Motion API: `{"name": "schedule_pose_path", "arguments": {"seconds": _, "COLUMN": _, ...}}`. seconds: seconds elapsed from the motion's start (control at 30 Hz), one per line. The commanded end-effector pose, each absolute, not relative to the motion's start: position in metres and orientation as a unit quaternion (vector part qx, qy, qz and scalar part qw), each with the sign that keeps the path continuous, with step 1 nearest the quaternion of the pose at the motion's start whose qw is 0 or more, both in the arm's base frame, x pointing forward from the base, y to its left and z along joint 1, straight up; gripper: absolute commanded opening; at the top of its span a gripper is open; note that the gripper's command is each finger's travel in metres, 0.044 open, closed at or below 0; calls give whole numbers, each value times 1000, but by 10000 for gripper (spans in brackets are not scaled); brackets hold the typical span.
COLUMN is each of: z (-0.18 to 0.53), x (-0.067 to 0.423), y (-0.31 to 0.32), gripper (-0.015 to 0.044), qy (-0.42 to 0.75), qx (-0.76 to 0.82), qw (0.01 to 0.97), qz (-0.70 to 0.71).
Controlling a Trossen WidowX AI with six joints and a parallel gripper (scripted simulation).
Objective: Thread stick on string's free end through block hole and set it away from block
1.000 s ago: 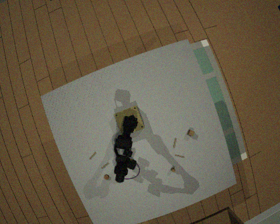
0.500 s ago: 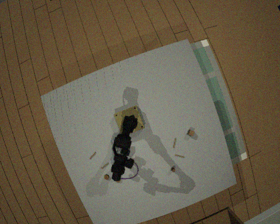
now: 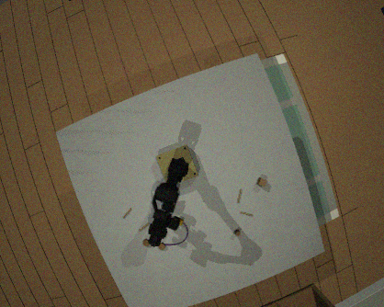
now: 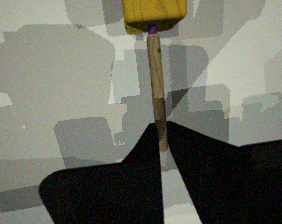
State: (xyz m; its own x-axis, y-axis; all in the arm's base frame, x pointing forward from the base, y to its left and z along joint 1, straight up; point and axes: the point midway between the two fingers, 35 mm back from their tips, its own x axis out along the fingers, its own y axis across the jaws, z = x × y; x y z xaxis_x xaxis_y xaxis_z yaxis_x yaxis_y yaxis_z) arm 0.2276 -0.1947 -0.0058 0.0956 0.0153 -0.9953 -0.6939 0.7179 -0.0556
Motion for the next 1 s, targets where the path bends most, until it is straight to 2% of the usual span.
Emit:
{"name": "schedule_pose_path", "arguments": {"seconds": 0.0, "z": -5, "x": 223, "y": -199, "gripper": 0, "qy": 621, "qx": -270, "qw": 690, "qz": 256}}
{"name": "schedule_pose_path", "arguments": {"seconds": 0.97, "z": -6, "x": 194, "y": -220, "gripper": 0, "qy": 631, "qx": -244, "qw": 700, "qz": 229}}
